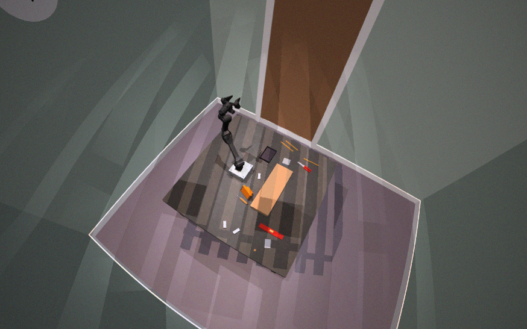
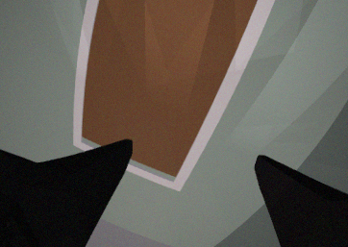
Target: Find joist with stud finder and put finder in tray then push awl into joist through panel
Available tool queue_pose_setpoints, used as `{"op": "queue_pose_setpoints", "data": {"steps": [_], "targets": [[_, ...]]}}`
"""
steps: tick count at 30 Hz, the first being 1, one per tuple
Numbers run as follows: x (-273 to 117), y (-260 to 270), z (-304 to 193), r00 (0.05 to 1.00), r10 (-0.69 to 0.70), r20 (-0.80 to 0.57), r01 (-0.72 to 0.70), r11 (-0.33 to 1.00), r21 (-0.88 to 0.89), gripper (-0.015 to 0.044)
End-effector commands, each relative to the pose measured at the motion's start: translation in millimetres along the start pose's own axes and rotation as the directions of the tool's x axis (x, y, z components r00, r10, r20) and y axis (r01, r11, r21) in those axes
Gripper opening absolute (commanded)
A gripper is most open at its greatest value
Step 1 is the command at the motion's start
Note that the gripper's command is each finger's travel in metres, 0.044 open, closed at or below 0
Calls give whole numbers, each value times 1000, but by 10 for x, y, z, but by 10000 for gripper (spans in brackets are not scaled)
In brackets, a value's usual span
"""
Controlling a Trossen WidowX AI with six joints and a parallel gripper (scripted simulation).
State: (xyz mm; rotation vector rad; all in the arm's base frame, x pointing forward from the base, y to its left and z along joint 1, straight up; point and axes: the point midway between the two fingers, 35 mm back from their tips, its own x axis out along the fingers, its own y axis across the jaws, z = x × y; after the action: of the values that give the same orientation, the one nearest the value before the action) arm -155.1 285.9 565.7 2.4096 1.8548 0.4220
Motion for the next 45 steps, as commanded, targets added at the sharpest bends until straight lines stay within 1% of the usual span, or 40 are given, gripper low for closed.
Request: {"op": "queue_pose_setpoints", "data": {"steps": [1,2,4,10,16,21,24,27,32,37,41,45], "targets": [[-2,5,-5,1000,-1,-2,1,1000,5,426],[-8,19,-19,1000,-2,-8,2,1000,20,440],[-34,77,-77,999,-8,-33,11,997,78,440],[-186,413,-358,986,-17,-168,78,930,360,440],[-369,1034,-648,945,63,-320,138,811,568,440],[-612,1608,-821,889,163,-428,236,638,733,440],[-820,2040,-886,837,250,-487,330,479,813,440],[-1050,2480,-897,774,346,-530,436,315,843,440],[-1471,3205,-785,651,517,-556,620,62,782,440],[-1927,3887,-506,507,686,-522,789,-126,601,440],[-2304,4373,-167,382,807,-450,896,-205,394,440],[-2679,4785,269,255,905,-340,964,-212,159,440]]}}
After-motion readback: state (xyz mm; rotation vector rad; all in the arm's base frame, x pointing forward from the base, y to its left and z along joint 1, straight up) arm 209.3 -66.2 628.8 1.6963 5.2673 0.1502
